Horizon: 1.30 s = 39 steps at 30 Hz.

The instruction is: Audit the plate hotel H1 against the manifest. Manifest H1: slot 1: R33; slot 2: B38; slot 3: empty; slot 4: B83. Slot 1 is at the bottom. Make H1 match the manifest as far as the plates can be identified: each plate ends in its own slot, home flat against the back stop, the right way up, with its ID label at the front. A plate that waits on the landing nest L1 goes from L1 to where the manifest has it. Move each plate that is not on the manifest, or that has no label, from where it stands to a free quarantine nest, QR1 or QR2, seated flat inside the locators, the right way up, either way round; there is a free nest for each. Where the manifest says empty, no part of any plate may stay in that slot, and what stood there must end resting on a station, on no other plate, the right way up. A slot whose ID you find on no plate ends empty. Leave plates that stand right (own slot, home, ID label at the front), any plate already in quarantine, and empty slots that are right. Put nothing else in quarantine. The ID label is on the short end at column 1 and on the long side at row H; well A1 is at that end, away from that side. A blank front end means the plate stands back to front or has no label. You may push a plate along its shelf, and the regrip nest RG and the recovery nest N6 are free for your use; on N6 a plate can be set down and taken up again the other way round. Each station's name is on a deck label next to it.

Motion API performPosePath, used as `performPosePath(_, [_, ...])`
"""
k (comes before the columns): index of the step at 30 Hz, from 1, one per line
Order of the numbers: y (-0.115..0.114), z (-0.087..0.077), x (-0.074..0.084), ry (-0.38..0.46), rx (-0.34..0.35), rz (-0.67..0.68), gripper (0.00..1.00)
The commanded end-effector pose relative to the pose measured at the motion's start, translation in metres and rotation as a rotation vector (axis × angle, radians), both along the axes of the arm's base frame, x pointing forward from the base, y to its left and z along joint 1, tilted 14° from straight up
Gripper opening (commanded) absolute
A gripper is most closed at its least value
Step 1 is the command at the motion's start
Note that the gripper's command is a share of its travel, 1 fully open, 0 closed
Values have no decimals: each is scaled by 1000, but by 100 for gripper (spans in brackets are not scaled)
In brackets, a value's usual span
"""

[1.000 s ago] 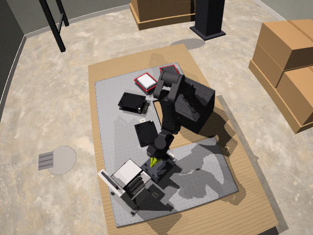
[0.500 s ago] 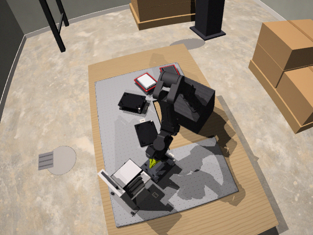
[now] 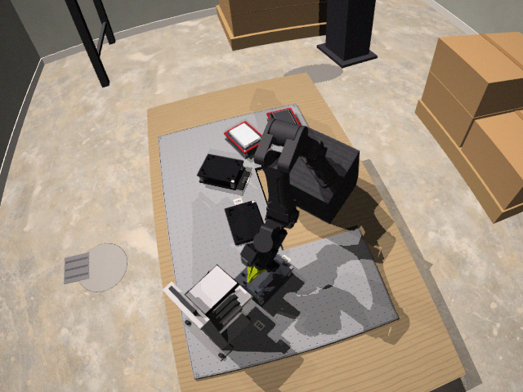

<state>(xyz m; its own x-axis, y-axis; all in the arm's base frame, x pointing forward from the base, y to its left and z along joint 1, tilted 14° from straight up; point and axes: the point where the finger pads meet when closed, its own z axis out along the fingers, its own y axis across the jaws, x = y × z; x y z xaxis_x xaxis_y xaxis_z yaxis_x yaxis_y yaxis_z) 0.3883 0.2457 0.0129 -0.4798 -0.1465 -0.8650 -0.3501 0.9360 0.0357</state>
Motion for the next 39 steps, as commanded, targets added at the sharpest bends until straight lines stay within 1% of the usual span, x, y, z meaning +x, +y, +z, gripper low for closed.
performPosePath(1, [0, -4, 7, 12, -11, -3, 0])
performPosePath(32, [5, 0, 24, 12, -11, -5, 0])
performPosePath(33, [8, 3, 23, 8, -8, 0, 0])
performPosePath(34, [7, 1, 24, 12, -11, -1, 0])
performPosePath(39, [7, 1, 28, 12, -11, -5, 0])
